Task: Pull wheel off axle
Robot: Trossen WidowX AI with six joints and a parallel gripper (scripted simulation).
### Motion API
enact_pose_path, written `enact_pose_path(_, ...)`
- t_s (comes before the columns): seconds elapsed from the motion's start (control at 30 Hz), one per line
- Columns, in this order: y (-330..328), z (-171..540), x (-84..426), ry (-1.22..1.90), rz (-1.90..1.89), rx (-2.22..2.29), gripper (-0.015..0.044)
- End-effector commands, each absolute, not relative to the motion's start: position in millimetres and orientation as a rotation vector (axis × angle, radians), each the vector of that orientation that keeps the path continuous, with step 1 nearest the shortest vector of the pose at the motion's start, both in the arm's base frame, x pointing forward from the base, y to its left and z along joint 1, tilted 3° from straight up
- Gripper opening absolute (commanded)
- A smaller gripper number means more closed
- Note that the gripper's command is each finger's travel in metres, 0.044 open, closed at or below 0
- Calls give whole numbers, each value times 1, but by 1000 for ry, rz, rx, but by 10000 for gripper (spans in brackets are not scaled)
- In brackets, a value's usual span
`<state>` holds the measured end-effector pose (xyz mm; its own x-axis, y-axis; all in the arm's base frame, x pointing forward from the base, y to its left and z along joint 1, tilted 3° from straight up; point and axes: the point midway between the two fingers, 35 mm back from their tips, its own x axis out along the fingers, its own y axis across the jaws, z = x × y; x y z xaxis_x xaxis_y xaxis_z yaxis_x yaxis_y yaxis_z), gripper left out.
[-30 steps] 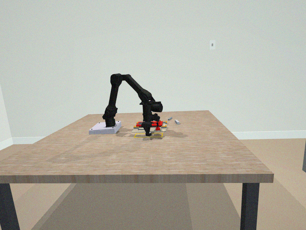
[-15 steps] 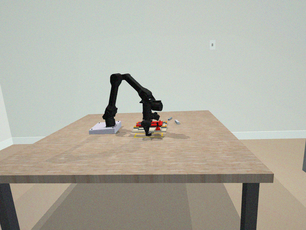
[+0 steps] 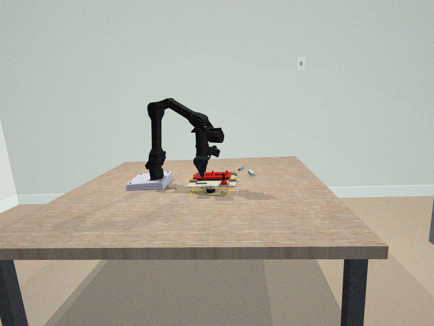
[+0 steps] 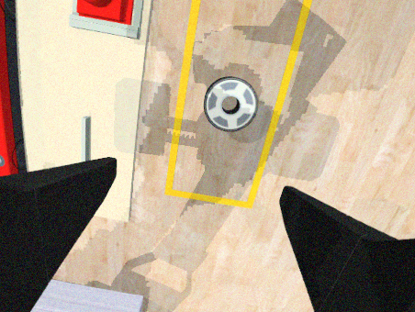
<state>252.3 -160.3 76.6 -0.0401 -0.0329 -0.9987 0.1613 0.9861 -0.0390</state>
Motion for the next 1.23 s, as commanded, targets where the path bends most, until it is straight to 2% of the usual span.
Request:
enact_pose_path(0.0,-147,95,234,1592,-166,97,440)
enact_pose_path(0.2,-129,109,207,1595,-167,99,440)
enact_pose_path(1.2,-129,109,207,1595,-167,99,440)
